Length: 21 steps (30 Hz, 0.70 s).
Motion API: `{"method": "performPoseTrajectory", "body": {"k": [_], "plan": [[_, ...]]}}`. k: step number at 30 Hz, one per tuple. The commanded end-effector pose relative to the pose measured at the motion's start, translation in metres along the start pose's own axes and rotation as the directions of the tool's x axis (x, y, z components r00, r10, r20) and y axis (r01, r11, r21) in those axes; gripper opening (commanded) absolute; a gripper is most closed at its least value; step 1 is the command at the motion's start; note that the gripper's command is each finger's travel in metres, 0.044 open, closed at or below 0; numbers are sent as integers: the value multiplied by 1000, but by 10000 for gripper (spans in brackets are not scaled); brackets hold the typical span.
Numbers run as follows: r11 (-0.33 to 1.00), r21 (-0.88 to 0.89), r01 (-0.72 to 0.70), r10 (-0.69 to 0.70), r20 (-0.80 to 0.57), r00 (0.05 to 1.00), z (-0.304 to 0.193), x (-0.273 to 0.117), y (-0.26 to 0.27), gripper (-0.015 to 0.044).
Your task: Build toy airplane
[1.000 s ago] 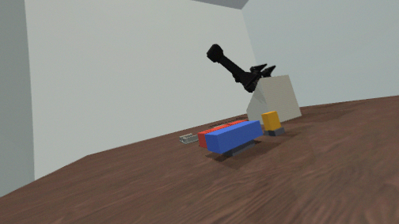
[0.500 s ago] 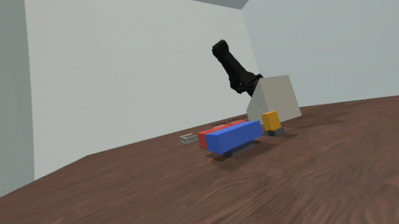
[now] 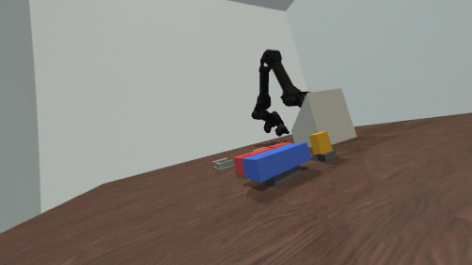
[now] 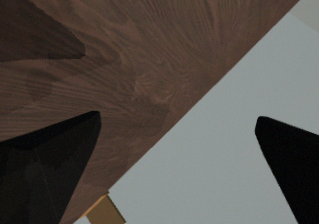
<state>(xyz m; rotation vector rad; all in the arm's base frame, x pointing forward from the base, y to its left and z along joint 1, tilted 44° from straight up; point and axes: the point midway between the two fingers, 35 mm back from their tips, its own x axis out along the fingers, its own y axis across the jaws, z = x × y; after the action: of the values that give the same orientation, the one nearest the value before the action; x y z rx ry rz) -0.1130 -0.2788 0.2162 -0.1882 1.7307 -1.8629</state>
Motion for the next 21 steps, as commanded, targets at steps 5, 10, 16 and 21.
{"method": "performPoseTrajectory", "body": {"k": [5,10,16,21], "plan": [[972,17,-233,209,382,900,92,-90,56,440],[939,-48,-342,319,498,806,116,-144,87,440],[876,-244,-415,479,537,694,123,-215,151,440],[813,-399,-425,582,528,618,107,-273,199,440]]}}
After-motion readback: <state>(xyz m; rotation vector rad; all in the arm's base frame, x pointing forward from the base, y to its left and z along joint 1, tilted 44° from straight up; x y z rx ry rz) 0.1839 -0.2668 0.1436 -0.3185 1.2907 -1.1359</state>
